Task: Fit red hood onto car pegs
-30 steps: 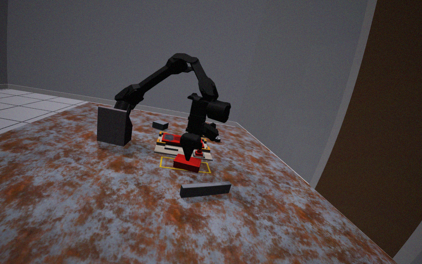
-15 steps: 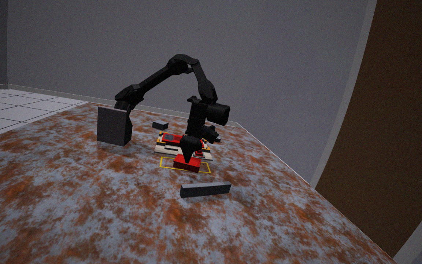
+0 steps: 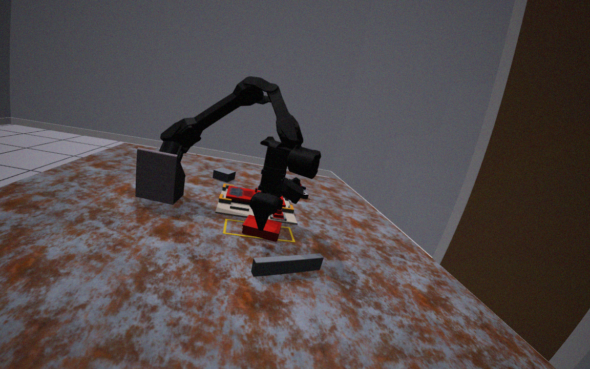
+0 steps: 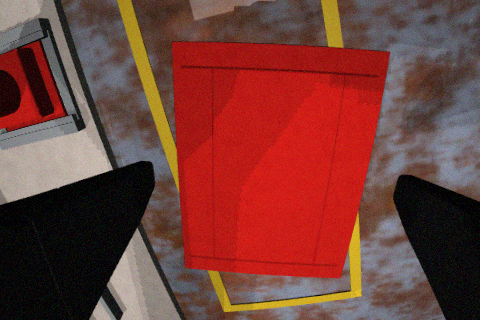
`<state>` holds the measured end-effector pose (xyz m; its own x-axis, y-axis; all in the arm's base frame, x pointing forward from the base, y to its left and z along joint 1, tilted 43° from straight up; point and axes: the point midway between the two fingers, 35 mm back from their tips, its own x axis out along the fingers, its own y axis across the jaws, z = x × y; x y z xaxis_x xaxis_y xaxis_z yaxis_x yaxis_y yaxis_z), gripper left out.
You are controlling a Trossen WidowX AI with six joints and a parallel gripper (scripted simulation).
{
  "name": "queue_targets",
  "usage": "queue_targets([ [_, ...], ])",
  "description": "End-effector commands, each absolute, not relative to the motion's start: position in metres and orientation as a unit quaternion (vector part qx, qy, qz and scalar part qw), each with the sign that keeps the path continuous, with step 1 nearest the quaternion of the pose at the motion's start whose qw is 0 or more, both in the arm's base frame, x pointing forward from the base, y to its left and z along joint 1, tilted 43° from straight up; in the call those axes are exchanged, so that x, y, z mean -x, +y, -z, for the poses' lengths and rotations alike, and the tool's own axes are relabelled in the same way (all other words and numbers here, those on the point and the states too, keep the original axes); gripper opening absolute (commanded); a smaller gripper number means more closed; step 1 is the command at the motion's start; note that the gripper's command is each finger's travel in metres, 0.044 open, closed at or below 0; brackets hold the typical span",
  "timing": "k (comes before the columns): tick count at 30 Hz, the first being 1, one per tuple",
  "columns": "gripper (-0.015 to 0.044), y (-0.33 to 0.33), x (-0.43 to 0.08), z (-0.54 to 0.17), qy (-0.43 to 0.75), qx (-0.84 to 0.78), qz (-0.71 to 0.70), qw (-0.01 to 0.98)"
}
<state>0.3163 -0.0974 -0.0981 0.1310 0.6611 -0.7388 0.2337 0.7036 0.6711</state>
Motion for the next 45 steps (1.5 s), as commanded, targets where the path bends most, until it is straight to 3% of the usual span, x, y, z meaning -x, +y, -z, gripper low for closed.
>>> queue_targets([
  [1, 0.0440, -0.094, -0.315, 0.100, 0.640, -0.354, -0.161, 0.663],
  [38, 0.0440, -0.082, -0.317, 0.113, 0.640, -0.354, -0.161, 0.663],
  [42, 0.0335, -0.085, -0.319, 0.111, 0.639, -0.350, -0.161, 0.666],
  [45, 0.0315, -0.085, -0.319, 0.111, 0.639, -0.350, -0.161, 0.666],
])
